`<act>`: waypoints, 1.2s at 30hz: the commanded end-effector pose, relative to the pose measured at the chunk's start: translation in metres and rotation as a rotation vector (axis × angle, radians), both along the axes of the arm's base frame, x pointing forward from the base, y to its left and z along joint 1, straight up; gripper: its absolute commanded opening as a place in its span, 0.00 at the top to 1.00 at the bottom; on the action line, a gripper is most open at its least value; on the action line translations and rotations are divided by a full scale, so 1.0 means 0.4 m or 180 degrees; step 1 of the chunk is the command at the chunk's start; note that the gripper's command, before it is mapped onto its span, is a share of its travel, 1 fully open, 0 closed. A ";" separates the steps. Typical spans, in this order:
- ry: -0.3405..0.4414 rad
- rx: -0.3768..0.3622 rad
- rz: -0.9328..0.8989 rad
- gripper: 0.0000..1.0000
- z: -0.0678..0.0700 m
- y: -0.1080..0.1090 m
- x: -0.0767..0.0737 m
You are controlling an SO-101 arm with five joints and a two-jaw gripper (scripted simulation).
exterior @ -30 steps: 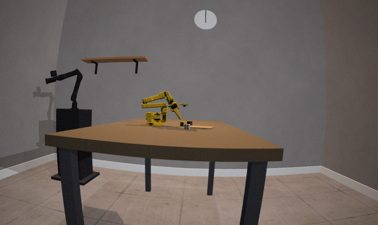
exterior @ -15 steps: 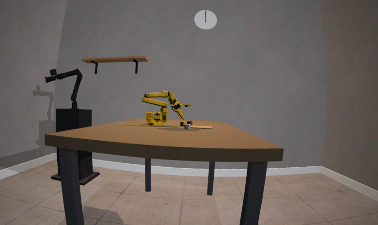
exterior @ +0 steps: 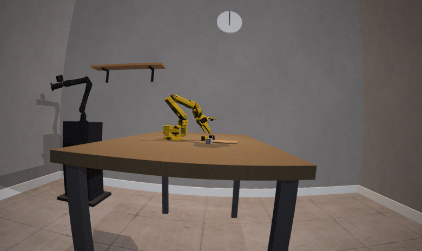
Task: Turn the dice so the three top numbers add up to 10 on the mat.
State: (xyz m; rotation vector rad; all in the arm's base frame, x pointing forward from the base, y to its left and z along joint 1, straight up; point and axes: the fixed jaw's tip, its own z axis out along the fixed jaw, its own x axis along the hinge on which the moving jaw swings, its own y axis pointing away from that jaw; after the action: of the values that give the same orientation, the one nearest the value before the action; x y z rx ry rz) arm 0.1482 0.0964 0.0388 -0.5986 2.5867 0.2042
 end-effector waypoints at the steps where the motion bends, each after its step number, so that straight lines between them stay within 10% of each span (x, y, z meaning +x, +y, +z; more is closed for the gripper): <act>1: -0.0089 0.0070 0.0030 0.69 0.019 0.022 0.023; 36: -0.0214 0.0142 0.0036 0.69 0.038 0.033 0.041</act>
State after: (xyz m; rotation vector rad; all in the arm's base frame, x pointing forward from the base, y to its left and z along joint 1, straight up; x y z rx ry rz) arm 0.1578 0.1034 0.0443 -0.6006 2.5598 0.2155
